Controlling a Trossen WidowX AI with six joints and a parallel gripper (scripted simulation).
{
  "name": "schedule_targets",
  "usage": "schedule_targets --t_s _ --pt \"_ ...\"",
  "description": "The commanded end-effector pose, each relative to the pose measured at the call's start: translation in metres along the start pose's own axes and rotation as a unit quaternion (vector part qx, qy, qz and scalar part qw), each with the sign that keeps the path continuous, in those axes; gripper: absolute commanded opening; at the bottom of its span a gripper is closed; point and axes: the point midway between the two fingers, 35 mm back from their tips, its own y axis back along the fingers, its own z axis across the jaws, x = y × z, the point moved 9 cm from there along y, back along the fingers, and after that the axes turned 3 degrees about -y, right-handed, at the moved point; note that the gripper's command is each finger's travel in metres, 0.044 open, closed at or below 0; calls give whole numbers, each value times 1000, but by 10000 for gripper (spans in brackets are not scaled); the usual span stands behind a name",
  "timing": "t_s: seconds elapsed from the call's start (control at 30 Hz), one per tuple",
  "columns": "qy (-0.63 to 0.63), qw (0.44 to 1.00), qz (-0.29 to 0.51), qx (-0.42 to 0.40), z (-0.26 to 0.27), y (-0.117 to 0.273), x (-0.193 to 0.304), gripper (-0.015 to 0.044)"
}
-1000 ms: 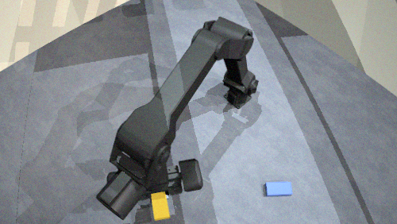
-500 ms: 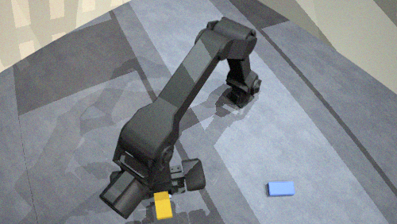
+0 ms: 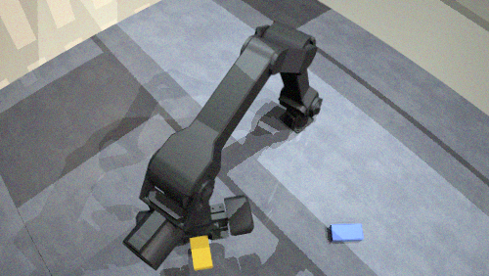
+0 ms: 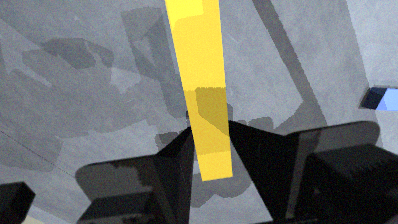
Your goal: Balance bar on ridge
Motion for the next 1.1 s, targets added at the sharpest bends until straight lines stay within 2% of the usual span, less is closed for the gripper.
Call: schedule_targets --t_s 0.0,1.07 --pt "0 1000 0 0 0 0 0 167" --pt "0 1000 0 0 0 0 0 185"
